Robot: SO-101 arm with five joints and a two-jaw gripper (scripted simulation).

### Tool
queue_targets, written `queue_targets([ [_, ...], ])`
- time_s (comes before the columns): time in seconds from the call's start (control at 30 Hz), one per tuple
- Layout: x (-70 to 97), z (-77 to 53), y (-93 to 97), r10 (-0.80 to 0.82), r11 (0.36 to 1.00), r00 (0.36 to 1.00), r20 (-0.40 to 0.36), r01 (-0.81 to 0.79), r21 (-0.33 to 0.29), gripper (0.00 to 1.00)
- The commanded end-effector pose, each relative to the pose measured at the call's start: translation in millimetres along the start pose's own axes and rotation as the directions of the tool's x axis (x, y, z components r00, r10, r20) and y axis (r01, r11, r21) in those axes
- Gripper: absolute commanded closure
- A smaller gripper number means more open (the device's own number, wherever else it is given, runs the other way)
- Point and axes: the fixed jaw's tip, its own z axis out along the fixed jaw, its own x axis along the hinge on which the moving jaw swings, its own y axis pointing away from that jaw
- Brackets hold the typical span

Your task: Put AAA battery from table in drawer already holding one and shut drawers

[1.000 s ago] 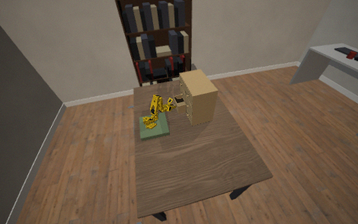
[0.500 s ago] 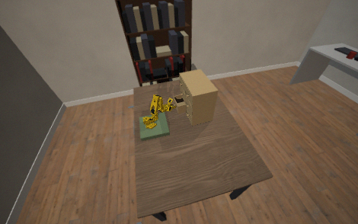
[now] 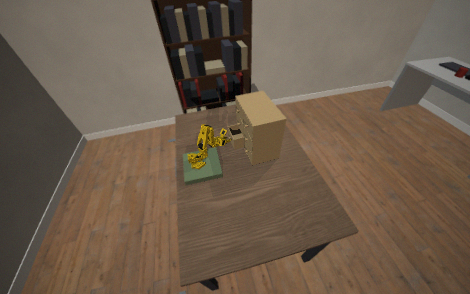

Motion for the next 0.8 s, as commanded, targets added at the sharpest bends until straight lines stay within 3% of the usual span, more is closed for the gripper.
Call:
queue_targets([
  [0.0,-3.4,2.6,-3.7,-0.002,1.000,1.000,0.015,0.001,0.014,0.79],
  [0.77,-4.0,3.9,-5.5,0.001,1.000,1.000,0.015,-0.001,0.020,0.79],
])
